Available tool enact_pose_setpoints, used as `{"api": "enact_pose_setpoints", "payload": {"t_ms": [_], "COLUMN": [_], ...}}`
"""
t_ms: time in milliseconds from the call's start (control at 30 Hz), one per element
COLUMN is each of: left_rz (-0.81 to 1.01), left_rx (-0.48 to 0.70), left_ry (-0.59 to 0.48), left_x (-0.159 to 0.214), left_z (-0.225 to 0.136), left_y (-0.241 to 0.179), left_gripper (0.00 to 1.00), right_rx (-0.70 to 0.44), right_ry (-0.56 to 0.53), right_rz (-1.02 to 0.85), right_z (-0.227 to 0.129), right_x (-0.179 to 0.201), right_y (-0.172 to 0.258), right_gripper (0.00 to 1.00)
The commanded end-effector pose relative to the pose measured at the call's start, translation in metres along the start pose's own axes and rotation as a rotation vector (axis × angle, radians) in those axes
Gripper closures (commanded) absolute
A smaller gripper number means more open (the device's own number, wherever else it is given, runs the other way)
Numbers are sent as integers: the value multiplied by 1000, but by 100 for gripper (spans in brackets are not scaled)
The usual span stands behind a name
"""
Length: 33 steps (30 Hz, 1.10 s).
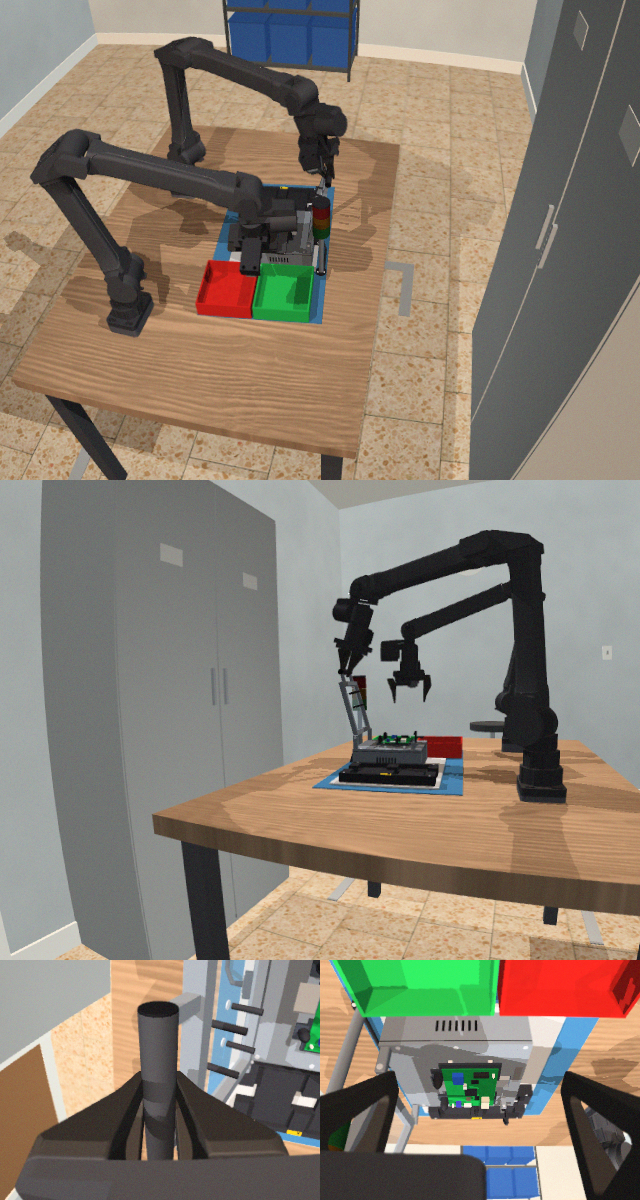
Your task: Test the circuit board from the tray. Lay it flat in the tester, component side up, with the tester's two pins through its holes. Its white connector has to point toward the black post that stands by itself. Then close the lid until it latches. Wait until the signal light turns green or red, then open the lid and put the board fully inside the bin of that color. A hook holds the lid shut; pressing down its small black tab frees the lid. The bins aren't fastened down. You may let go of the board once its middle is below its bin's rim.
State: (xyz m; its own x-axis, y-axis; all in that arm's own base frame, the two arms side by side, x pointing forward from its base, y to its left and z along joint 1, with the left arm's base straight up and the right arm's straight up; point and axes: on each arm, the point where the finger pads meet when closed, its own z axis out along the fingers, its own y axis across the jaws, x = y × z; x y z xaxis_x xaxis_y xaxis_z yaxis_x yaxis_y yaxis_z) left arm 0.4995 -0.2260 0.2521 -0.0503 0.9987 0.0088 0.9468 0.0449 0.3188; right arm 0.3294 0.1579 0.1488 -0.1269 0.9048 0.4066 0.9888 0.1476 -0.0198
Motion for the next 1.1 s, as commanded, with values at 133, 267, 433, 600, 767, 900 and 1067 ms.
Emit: {"api": "enact_pose_setpoints", "payload": {"t_ms": [133, 267, 433, 600, 767, 900, 1067], "left_rz": [-28, -14, -11, -13, -6, -12, -6], "left_rx": [-83, -73, -132, -214, -264, -330, -412], "left_ry": [-31, -25, -16, -17, -16, -17, -15], "left_x": [2, 0, -2, -2, -1, -1, -1], "left_z": [-28, -23, -20, -27, -30, -33, -37], "left_y": [26, 13, -12, -25, -34, -45, -60], "left_gripper": [90, 91, 91, 91, 91, 91, 91], "right_rx": [-32, -32, -32, -32, -32, -32, -32], "right_ry": [5, 5, 5, 5, 5, 5, 5], "right_rz": [0, 0, 0, 0, 0, 0, 0], "right_z": [-12, -12, -12, -12, -12, -12, -12], "right_x": [6, 6, 6, 6, 6, 6, 6], "right_y": [10, 10, 10, 10, 10, 10, 10], "right_gripper": [0, 0, 0, 0, 0, 0, 0]}}
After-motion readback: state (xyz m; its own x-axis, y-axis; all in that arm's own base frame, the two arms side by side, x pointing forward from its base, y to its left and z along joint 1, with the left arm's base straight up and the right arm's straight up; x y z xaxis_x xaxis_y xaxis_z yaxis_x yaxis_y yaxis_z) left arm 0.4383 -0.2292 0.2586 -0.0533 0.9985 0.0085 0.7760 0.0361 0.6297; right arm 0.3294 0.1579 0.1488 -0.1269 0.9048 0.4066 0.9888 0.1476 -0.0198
